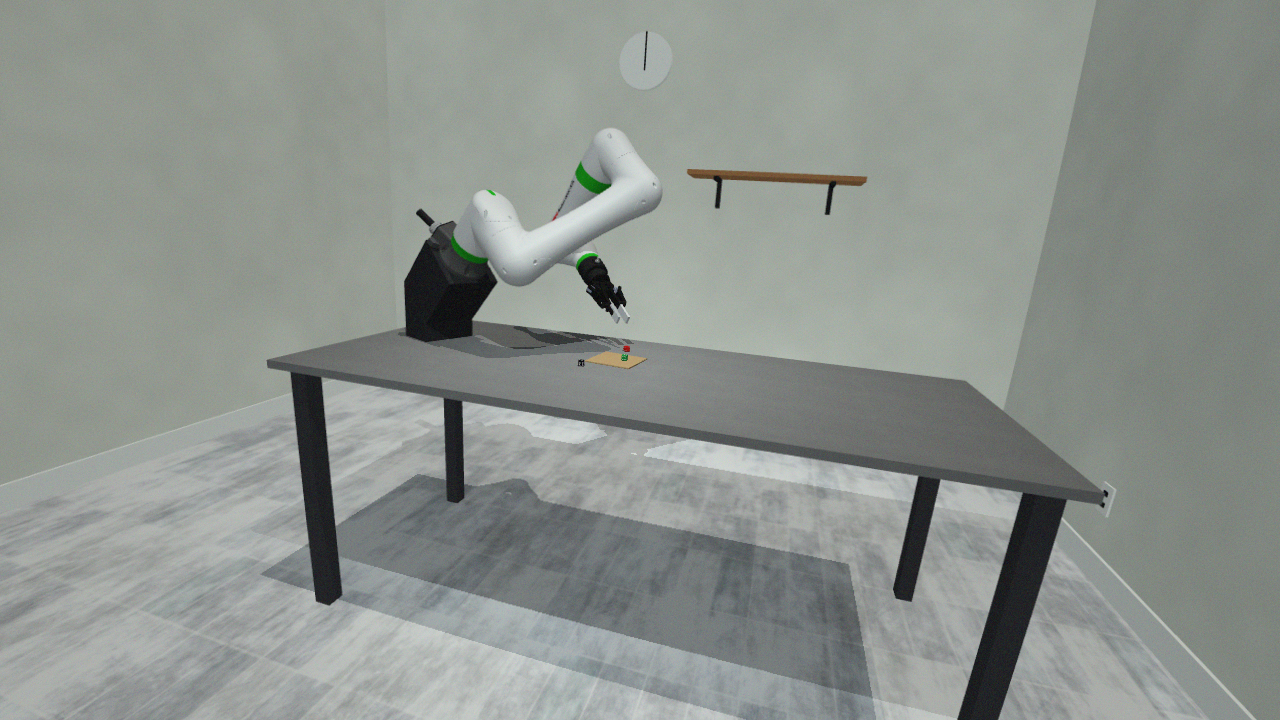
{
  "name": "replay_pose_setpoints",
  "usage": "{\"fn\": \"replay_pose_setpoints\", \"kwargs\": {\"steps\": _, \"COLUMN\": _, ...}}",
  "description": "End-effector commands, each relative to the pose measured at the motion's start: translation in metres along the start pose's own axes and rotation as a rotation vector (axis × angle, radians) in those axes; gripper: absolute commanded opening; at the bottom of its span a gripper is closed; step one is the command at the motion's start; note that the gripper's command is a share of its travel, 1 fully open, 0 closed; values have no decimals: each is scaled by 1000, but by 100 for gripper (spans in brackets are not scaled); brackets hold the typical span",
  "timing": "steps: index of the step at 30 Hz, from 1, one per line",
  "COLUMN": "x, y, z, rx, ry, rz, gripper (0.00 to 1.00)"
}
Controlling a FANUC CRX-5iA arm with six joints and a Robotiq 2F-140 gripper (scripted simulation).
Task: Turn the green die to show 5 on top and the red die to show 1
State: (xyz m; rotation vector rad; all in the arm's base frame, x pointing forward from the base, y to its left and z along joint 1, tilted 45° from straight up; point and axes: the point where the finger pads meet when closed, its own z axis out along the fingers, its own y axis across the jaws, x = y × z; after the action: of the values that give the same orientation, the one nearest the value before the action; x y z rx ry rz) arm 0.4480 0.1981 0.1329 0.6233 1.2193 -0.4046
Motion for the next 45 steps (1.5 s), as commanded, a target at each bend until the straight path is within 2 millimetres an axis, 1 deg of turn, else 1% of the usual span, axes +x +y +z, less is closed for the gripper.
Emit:
{"fn": "replay_pose_setpoints", "kwargs": {"steps": 1, "x": -5, "y": -5, "z": 10, "rx": 52, "ry": 64, "rz": -20, "gripper": 19}}
{"fn": "replay_pose_setpoints", "kwargs": {"steps": 3, "x": -10, "y": -11, "z": 21, "rx": 110, "ry": 157, "rz": -43, "gripper": 19}}
{"fn": "replay_pose_setpoints", "kwargs": {"steps": 8, "x": -14, "y": -17, "z": 31, "rx": 160, "ry": 274, "rz": -64, "gripper": 19}}
{"fn": "replay_pose_setpoints", "kwargs": {"steps": 12, "x": -17, "y": -21, "z": 36, "rx": 183, "ry": 357, "rz": -74, "gripper": 19}}
{"fn": "replay_pose_setpoints", "kwargs": {"steps": 14, "x": -19, "y": -23, "z": 39, "rx": 196, "ry": 433, "rz": -81, "gripper": 19}}
{"fn": "replay_pose_setpoints", "kwargs": {"steps": 17, "x": -19, "y": -23, "z": 39, "rx": 196, "ry": 435, "rz": -81, "gripper": 19}}
{"fn": "replay_pose_setpoints", "kwargs": {"steps": 18, "x": -22, "y": -24, "z": 41, "rx": 200, "ry": 516, "rz": -85, "gripper": 19}}
{"fn": "replay_pose_setpoints", "kwargs": {"steps": 19, "x": -24, "y": -24, "z": 42, "rx": 199, "ry": 560, "rz": -86, "gripper": 19}}
{"fn": "replay_pose_setpoints", "kwargs": {"steps": 27, "x": -33, "y": -20, "z": 41, "rx": 163, "ry": 747, "rz": -78, "gripper": 19}}
{"fn": "replay_pose_setpoints", "kwargs": {"steps": 31, "x": -43, "y": -14, "z": 39, "rx": 111, "ry": 865, "rz": -62, "gripper": 19}}
{"fn": "replay_pose_setpoints", "kwargs": {"steps": 34, "x": -43, "y": -14, "z": 38, "rx": 107, "ry": 872, "rz": -61, "gripper": 19}}
{"fn": "replay_pose_setpoints", "kwargs": {"steps": 37, "x": -58, "y": -4, "z": 34, "rx": 25, "ry": 988, "rz": -32, "gripper": 19}}
{"fn": "replay_pose_setpoints", "kwargs": {"steps": 41, "x": -69, "y": 2, "z": 32, "rx": -31, "ry": 1046, "rz": -12, "gripper": 19}}
{"fn": "replay_pose_setpoints", "kwargs": {"steps": 44, "x": -71, "y": 3, "z": 31, "rx": -40, "ry": 1054, "rz": -9, "gripper": 19}}
{"fn": "replay_pose_setpoints", "kwargs": {"steps": 45, "x": -71, "y": 3, "z": 31, "rx": -40, "ry": 1054, "rz": -9, "gripper": 100}}
